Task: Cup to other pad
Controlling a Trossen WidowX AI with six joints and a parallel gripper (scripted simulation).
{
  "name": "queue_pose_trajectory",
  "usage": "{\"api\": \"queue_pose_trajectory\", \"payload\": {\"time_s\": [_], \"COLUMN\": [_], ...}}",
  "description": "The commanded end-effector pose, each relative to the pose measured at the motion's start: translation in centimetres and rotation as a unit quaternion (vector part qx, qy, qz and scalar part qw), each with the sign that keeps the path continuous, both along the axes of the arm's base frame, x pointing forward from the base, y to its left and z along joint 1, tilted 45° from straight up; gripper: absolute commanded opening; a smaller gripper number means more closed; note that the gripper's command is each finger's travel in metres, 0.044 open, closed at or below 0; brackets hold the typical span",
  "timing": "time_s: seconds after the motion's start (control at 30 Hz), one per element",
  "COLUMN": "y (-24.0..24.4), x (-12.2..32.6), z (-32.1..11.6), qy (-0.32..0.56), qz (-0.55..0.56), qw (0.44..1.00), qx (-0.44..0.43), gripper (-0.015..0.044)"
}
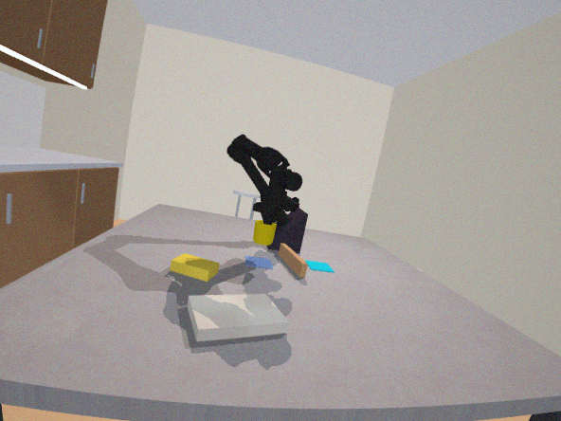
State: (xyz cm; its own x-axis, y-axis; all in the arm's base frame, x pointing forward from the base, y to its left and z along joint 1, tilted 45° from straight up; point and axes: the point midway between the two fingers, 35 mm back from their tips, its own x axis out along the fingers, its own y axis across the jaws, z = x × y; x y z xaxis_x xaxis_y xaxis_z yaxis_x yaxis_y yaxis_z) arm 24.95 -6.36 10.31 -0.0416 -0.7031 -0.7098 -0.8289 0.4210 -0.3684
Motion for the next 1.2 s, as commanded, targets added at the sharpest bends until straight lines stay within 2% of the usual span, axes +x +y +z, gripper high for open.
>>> {"api": "queue_pose_trajectory", "payload": {"time_s": [0.0, 1.17], "y": [0.1, 6.4], "x": [0.0, -0.6], "z": [-0.1, -5.6], "qy": [0.000, 0.000], "qz": [0.000, -0.003], "qw": [1.000, 1.000], "qx": [0.000, 0.004], "gripper": [0.0000, 0.0000]}}
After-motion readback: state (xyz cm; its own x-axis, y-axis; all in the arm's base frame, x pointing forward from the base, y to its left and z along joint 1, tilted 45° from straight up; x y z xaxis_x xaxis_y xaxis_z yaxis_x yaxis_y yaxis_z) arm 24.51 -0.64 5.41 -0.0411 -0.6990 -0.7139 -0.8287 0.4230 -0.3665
